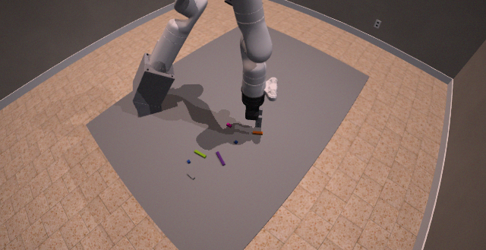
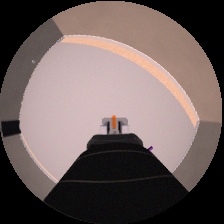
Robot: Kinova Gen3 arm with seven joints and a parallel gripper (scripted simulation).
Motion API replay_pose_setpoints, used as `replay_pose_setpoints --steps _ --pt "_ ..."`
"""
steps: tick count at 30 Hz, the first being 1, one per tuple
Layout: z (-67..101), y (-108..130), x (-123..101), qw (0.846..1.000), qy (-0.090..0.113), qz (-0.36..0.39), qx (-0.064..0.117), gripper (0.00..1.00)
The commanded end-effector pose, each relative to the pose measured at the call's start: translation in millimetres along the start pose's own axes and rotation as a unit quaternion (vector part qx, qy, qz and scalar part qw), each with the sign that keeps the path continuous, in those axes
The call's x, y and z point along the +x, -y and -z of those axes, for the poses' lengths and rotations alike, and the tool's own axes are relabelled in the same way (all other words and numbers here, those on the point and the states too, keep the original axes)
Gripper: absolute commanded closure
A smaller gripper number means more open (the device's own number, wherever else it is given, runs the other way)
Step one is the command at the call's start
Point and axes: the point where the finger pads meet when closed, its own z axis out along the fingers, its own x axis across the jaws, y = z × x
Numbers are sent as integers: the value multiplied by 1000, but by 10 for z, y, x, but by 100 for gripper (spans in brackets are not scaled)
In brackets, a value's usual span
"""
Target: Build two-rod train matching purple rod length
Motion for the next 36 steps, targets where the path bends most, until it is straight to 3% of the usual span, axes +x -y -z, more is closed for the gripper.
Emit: replay_pose_setpoints --steps 1,36 --pt "-5 2 1 1000 0 0 0 46" --pt "-378 10 12 1000 0 0 0 46"
